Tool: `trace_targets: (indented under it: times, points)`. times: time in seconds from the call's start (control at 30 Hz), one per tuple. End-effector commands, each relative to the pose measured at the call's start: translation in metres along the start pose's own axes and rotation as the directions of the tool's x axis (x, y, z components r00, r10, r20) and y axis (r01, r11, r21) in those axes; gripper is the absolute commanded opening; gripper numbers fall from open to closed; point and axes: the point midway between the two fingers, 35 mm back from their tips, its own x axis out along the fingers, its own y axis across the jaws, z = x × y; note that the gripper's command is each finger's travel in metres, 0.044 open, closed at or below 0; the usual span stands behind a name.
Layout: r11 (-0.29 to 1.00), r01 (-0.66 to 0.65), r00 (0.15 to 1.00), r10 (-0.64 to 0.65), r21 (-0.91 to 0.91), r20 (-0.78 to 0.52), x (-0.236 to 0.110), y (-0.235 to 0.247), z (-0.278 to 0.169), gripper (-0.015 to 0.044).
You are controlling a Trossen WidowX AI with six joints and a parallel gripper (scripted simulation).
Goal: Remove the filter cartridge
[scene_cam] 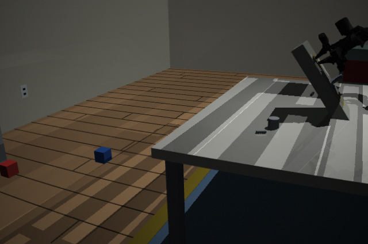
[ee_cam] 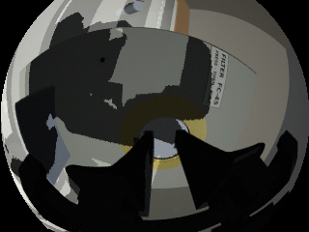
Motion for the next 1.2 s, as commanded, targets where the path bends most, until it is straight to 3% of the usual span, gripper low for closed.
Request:
trace_targets:
  times: [0.0,0.13,0.77,1.17]
  points:
    - [1.0,-0.014,1.0,0.014,0.025,0.006,0.012,0.0,-0.003,0.0]
    - [1.0,-0.014,1.0,0.014,0.025,0.006,0.012,0.0,-0.003,0.0]
    - [1.0,-0.019,1.0,0.018,0.022,0.012,-0.07,-0.001,-0.001,0.0]
    - [1.0,-0.018,1.0,0.018,0.022,0.011,-0.07,0.023,0.003,0.0]
